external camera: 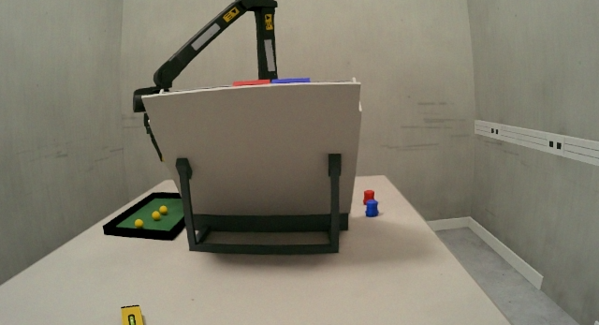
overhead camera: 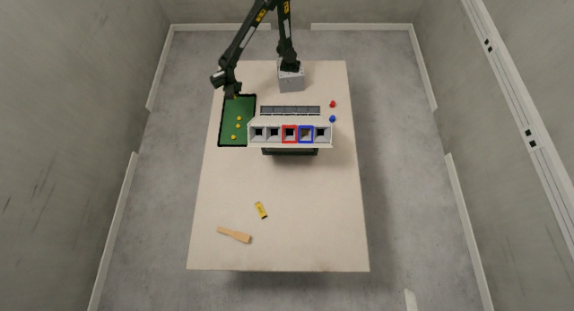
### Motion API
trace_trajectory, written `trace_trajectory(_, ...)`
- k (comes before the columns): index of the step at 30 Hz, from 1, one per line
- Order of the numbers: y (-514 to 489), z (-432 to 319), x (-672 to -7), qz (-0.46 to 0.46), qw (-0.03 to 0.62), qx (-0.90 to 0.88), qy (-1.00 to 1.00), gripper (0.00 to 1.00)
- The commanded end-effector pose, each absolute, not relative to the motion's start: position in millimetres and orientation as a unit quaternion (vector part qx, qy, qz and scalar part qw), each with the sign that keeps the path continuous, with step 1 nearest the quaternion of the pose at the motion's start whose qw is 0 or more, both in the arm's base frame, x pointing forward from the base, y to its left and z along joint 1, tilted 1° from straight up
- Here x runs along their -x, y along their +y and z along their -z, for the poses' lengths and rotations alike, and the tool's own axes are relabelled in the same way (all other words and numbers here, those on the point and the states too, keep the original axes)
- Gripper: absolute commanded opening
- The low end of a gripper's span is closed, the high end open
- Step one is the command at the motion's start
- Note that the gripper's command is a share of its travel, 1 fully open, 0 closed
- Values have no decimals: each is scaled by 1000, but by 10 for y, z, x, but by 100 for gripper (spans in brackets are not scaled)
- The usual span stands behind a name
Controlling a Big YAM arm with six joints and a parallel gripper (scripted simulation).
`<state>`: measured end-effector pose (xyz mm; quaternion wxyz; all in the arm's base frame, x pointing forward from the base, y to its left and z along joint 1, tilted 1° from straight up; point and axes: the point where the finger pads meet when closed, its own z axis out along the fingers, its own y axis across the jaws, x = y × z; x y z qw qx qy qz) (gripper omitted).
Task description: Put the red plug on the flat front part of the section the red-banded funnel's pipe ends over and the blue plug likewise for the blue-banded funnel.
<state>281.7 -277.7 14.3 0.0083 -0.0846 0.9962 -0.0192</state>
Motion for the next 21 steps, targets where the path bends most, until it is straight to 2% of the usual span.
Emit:
trace_trajectory(1, -2902, -197, -2978, 25, 14, 84, 996, 0)
trace_trajectory(21, -2959, -219, -3052, 25, 14, 84, 996, 0)
